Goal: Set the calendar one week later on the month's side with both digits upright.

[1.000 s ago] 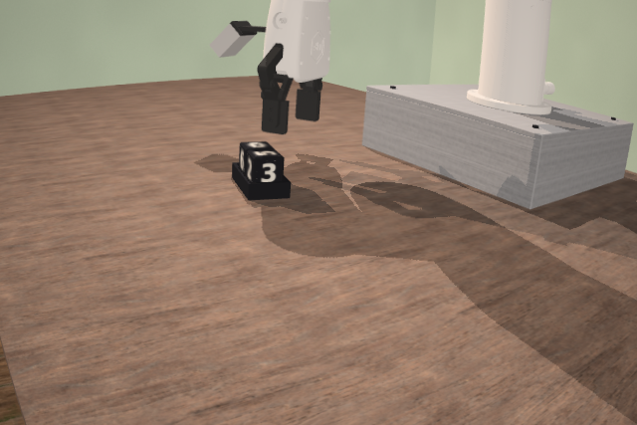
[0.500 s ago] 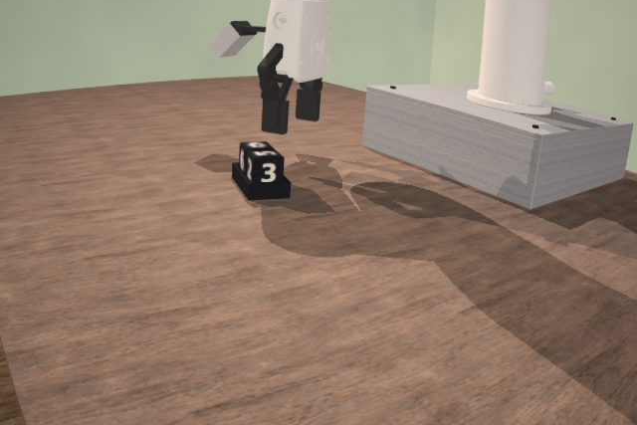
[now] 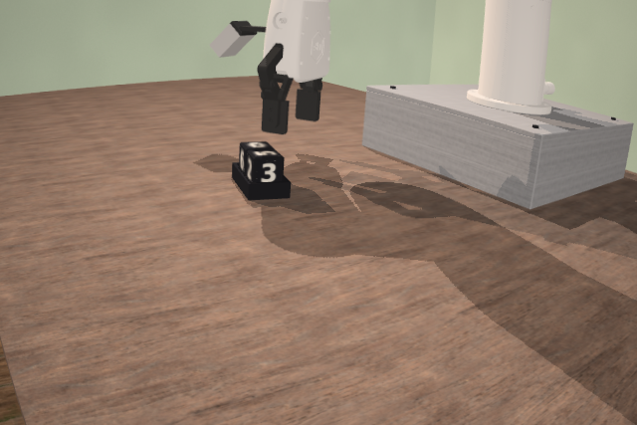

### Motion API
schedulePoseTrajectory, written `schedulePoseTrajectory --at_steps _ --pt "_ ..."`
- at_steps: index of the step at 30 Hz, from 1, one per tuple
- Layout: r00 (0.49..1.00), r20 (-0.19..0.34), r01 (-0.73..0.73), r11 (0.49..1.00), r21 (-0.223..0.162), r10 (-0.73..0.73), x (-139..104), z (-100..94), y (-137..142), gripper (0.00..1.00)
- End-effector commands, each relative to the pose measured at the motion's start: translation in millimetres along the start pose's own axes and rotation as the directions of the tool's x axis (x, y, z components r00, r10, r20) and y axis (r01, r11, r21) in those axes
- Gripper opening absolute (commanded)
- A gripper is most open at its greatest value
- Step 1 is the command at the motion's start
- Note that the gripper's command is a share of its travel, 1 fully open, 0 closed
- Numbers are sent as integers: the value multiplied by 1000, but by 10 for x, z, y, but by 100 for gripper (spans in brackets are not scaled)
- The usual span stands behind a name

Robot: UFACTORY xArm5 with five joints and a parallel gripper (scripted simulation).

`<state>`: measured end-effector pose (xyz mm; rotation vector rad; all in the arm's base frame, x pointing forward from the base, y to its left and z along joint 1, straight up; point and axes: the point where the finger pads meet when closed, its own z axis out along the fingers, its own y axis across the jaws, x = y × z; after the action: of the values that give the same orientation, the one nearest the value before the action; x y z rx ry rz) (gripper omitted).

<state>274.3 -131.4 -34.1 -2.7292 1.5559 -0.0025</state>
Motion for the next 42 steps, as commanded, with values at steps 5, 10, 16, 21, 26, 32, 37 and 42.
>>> schedulePoseTrajectory --at_steps 5,10,16,21,26,32,37,42 --pt "1000 -2 0 1000 1 0 9 -26 -6 100" --pt "1000 -2 0 1000 1 0 9 -165 -5 100" --pt "1000 -2 0 1000 1 0 9 -344 -4 100" --pt "1000 -2 0 1000 1 0 9 -541 -3 100" --pt "1000 -2 0 1000 1 0 9 -605 -3 100" --pt "1000 -2 0 1000 1 0 9 -606 -3 100" --pt "1000 -2 0 1000 1 0 9 -606 -3 100" --pt "1000 -2 -29 1000 2 29 12 -610 -39 100"
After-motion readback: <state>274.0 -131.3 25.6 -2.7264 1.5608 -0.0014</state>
